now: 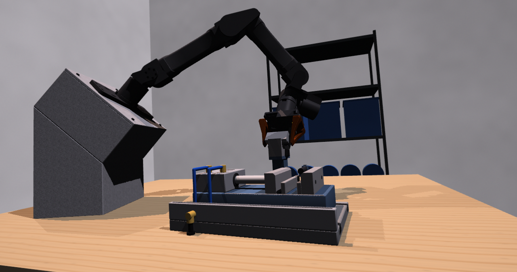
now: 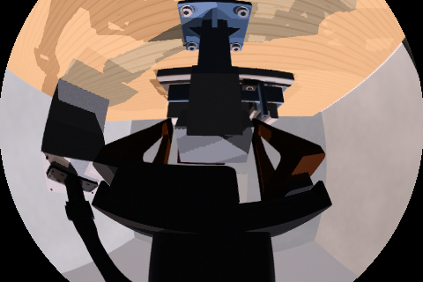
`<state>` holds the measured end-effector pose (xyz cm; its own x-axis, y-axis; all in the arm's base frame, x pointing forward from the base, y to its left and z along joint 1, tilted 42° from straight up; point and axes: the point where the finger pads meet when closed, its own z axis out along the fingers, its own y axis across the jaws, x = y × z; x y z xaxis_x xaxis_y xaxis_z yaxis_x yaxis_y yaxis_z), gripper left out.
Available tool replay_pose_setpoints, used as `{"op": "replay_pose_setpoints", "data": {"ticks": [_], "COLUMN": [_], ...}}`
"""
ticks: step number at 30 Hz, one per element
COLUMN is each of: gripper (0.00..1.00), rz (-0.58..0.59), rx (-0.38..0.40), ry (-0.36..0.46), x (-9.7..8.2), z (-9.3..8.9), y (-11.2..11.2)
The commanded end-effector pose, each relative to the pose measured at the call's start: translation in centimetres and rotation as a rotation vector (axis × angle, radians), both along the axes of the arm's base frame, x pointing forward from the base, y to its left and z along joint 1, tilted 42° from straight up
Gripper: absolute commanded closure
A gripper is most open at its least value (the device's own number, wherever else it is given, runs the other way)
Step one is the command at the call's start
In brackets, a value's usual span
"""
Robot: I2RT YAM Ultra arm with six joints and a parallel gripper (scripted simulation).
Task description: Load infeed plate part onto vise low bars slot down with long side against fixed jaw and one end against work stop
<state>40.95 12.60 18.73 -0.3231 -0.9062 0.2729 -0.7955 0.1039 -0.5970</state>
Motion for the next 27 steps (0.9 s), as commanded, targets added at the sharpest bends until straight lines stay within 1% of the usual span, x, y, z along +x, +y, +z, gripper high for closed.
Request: {"op": "replay_pose_setpoints", "data": {"ticks": [1,3,6,10,11,13,14,15,18,21,27], "gripper": [0.19,0.19,0.19,0.19,0.19,0.19,0.19,0.19,0.19,0.19,0.19], "rz": [-0.014,-0.019,-0.025,-0.029,-0.033,-0.033,-0.035,-0.036,-0.040,-0.043,-0.048], "rx": [-0.013,-0.016,-0.033,-0.032,-0.022,-0.042,-0.046,-0.048,-0.042,-0.054,-0.053], "ry": [-0.023,-0.026,-0.014,-0.021,-0.039,-0.015,-0.011,-0.011,-0.026,-0.015,-0.022], "x": [-0.3,-0.3,-0.2,-0.3,-0.4,-0.2,-0.2,-0.2,-0.3,-0.2,-0.3], "z": [1.4,1.6,1.0,1.4,2.3,1.2,1.0,1.0,1.7,1.2,1.6], "y": [0.1,0.1,0.2,0.1,0.0,0.2,0.2,0.2,0.1,0.2,0.1]}}
